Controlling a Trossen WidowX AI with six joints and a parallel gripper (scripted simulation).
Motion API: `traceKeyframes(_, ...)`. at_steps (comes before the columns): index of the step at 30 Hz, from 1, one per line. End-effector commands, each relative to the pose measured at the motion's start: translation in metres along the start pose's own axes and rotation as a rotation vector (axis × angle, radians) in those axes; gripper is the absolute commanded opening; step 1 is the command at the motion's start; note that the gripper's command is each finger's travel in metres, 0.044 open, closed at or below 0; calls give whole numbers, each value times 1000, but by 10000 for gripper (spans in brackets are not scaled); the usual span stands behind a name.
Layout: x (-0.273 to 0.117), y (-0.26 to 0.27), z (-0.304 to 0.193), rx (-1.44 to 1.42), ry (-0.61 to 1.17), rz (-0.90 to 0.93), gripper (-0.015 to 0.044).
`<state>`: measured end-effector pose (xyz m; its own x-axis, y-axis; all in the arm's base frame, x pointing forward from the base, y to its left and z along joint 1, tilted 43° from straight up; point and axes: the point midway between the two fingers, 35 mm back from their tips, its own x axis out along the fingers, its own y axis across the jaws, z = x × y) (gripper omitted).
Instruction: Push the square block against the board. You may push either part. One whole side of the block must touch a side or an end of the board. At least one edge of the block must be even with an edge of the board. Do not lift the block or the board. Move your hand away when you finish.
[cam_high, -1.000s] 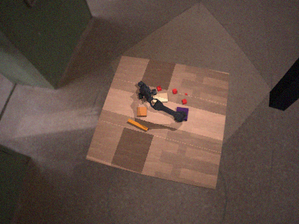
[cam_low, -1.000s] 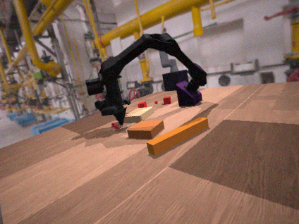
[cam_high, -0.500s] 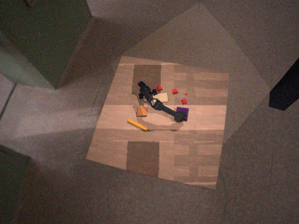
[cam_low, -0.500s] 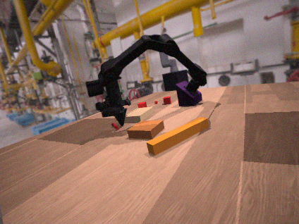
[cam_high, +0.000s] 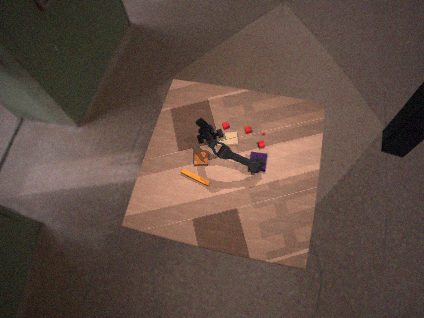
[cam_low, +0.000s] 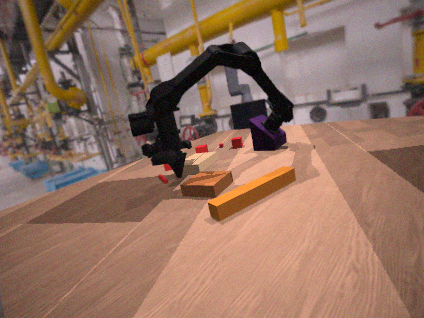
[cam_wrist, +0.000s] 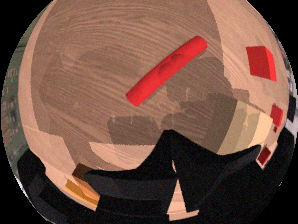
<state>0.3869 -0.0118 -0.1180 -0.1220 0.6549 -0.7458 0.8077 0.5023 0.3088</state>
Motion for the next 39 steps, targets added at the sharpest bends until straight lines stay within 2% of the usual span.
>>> traceKeyframes(1, -2, 2, -7, 1, -3, 6, 0)
traceKeyframes(9, -2, 0, -13, 1, 2, 0, 0)
traceKeyframes(13, -53, -1, -13, 2, -4, 4, 0)
traceKeyframes(20, -56, -1, -13, -4, -5, 4, 0)
traceKeyframes(39, -61, 33, -80, -625, -10, -2, 0)
